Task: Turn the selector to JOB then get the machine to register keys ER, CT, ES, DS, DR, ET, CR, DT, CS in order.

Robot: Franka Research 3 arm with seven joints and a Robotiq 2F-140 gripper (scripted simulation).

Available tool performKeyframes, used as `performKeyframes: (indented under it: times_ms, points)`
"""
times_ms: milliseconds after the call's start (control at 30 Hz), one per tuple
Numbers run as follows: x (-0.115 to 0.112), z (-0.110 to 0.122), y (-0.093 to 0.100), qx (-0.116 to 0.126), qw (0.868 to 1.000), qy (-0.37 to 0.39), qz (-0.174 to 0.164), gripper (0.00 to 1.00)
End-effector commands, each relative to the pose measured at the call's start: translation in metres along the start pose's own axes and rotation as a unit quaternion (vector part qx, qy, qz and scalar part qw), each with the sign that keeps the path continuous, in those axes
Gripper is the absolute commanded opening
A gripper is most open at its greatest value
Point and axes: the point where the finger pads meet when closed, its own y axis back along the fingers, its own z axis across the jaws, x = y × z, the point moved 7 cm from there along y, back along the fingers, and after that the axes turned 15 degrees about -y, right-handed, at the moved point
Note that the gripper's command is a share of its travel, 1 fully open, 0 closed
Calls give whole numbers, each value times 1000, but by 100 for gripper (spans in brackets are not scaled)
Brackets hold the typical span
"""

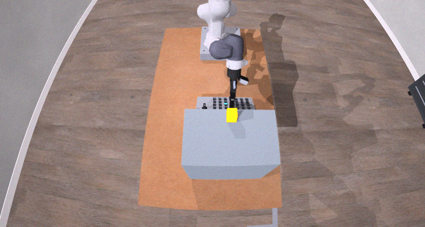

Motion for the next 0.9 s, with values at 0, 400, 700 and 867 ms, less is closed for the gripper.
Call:
performKeyframes:
  times_ms: [0,400,700,867]
  points:
    - [1,-1,-1,1,1000,0,1,10]
    - [1,-1,8,1,1000,0,1,10]
    - [1,-1,23,1,1000,0,1,10]
    - [1,-1,28,1,1000,0,1,10]
